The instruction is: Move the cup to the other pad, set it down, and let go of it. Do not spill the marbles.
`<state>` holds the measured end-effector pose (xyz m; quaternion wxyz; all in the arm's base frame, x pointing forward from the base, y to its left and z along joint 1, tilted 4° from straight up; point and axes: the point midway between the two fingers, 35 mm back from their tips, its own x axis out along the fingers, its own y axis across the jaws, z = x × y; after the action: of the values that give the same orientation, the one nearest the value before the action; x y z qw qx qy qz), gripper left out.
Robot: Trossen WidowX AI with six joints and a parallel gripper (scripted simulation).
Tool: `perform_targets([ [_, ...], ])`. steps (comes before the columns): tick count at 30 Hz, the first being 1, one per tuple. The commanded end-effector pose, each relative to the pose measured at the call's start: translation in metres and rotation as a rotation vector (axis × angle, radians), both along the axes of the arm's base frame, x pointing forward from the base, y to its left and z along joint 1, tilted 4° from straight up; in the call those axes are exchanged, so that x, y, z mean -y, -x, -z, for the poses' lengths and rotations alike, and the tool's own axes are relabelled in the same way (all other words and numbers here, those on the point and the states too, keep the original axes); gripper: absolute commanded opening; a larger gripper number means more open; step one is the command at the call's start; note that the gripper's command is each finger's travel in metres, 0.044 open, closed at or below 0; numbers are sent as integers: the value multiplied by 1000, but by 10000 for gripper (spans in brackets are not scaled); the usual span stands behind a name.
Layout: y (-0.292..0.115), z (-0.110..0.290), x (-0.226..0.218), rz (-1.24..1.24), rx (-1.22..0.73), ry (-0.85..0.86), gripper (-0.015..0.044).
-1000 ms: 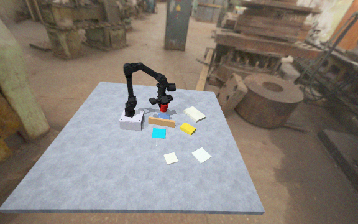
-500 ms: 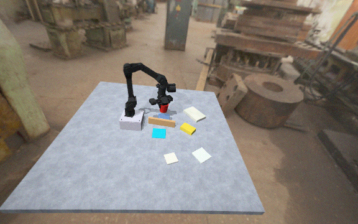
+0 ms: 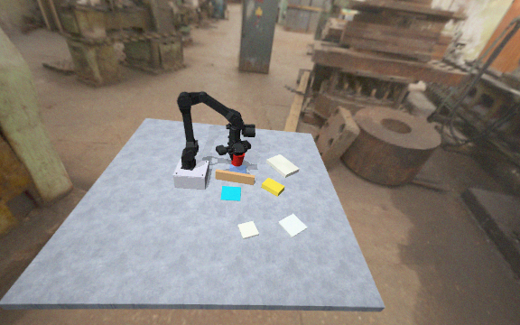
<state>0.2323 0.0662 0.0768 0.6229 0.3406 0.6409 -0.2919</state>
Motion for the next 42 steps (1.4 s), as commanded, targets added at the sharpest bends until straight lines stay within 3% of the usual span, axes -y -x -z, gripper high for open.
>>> perform_targets([
  [1,1,0,7,-4,3,-5,0],
  [42,-2,3,79,-5,4,2,0],
])
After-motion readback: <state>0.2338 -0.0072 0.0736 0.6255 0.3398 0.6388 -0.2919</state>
